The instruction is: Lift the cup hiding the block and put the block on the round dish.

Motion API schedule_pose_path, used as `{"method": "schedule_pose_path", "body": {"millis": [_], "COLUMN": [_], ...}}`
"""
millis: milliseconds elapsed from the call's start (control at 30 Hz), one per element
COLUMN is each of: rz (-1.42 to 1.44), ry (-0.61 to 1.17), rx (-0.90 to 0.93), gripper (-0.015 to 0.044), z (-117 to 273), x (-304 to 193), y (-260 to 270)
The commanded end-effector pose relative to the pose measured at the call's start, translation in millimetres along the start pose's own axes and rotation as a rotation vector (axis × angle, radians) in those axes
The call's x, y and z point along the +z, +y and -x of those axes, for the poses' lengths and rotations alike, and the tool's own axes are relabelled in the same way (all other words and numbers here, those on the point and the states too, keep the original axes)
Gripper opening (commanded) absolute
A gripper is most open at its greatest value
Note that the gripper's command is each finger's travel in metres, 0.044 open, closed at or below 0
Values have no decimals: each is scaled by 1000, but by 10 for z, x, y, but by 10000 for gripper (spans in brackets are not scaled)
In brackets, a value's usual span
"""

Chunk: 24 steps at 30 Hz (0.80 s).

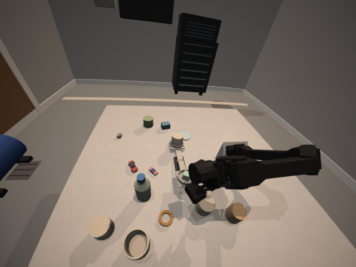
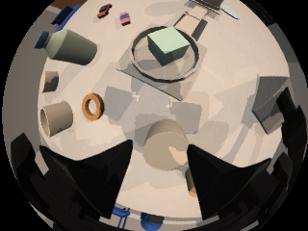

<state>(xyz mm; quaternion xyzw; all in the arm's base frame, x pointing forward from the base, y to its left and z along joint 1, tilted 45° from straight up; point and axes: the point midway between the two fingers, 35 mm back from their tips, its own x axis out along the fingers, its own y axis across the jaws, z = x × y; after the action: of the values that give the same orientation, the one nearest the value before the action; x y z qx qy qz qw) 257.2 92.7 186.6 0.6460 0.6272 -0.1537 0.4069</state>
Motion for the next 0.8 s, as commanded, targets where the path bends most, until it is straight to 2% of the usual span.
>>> {"method": "schedule_pose_path", "body": {"millis": [0,767], "rz": [135,895], "ry": [-2,-10], "rx": [-2,-4], "gripper": [260,260], "z": [20,147], "x": [71,519], "y": [37,143]}}
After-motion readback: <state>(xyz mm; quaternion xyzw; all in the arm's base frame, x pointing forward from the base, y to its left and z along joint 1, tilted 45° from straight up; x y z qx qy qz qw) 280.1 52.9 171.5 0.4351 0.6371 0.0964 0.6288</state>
